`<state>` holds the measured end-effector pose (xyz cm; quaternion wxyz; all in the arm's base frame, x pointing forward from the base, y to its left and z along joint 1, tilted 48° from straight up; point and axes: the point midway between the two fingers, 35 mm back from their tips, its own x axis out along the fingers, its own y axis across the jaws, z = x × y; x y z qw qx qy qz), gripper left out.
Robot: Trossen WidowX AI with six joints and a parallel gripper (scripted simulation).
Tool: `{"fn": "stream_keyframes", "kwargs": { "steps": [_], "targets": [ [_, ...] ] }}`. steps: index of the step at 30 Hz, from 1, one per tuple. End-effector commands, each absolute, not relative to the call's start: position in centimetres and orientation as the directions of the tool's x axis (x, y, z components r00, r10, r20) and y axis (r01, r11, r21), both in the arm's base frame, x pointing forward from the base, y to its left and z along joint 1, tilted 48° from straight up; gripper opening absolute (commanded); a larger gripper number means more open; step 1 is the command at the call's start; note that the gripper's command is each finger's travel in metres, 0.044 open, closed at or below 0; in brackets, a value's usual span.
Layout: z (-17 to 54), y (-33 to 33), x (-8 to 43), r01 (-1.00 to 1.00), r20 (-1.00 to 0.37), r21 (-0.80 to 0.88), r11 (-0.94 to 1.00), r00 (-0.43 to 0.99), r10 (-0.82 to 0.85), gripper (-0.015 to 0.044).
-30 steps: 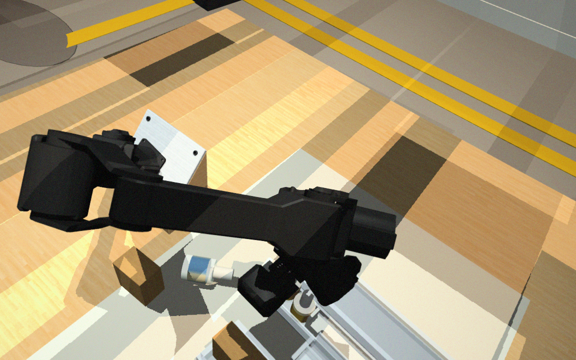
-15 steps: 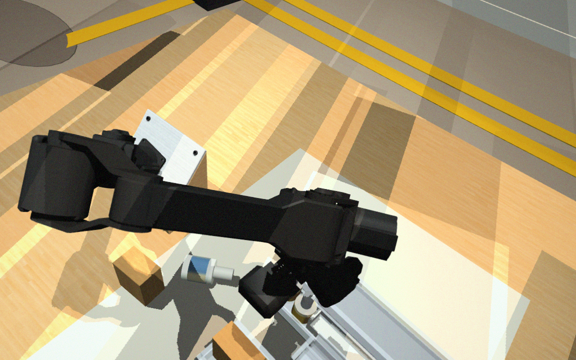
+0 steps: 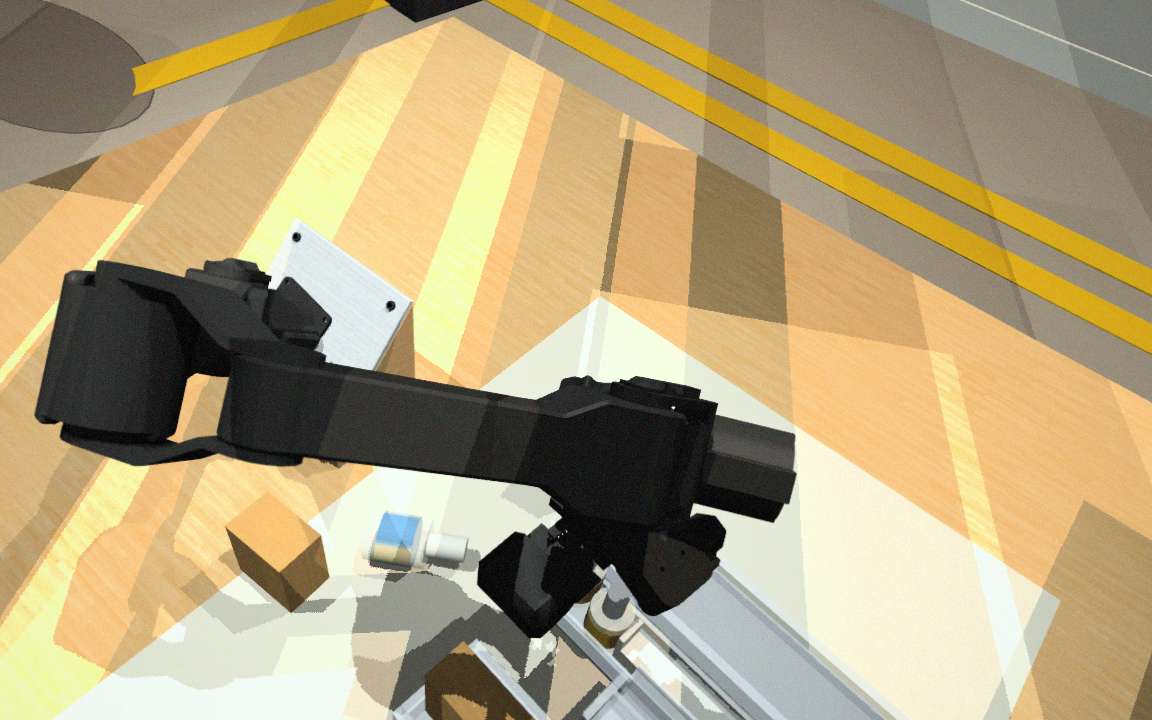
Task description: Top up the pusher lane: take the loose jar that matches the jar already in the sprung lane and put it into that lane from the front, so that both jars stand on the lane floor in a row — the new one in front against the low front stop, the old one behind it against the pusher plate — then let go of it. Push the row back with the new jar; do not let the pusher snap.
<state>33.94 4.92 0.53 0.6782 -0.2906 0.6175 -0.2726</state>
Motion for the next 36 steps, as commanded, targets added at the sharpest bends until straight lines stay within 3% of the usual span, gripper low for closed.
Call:
{"fn": "stream_keyframes", "kwargs": {
  "steps": [1,36],
  "targets": [
    [0.76,4.87,34.56,0.023,-0.672,-0.735,0.678,0.109,-0.732,0.0000],
    [0.34,4.40,34.86,0.023,-0.672,-0.735,0.678,0.110,-0.732,0.0000]
  ]
}}
